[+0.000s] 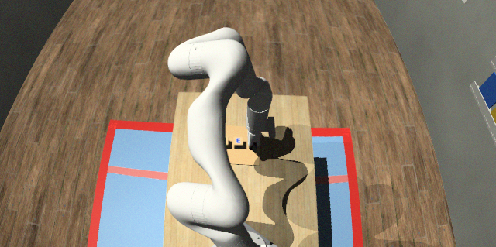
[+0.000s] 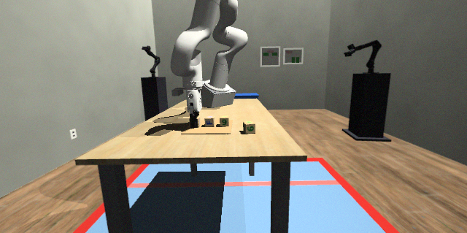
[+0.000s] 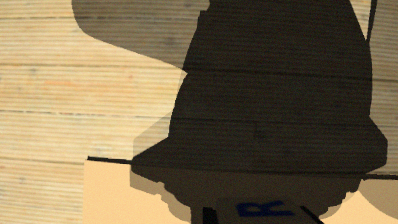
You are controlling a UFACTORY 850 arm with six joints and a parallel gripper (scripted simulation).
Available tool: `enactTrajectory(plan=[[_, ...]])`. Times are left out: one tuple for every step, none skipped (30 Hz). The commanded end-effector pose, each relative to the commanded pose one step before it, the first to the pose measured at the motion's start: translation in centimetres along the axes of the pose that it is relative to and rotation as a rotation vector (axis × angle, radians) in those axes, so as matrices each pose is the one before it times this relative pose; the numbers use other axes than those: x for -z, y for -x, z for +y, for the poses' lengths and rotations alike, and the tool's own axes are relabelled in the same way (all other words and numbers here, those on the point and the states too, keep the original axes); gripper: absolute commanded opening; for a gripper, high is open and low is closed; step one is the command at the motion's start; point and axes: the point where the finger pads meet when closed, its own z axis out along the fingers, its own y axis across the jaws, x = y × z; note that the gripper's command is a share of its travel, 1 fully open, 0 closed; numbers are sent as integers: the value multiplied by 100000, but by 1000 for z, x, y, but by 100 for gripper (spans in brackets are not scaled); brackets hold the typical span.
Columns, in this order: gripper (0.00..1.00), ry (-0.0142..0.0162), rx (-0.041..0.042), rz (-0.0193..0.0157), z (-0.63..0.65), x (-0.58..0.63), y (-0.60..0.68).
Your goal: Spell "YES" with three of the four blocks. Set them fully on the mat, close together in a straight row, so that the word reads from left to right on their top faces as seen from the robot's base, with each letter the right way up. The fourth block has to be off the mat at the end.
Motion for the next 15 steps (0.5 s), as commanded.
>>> enactTrajectory(plan=[[41,-149,20,42,-83,52,-19],[41,0,0,0,0,0,0],[41,0,0,0,0,0,0],[41,0,0,0,0,0,0],[41,0,0,0,0,0,0],[41,0,0,0,0,0,0],[41,0,0,0,0,0,0],[46,0,0,0,0,0,0],[46,0,0,0,0,0,0],[46,0,0,0,0,0,0],[50,0,0,0,0,0,0],[50,0,0,0,0,0,0],[50,0,0,0,0,0,0],[54,0,0,0,0,0,0],[54,0,0,0,0,0,0]])
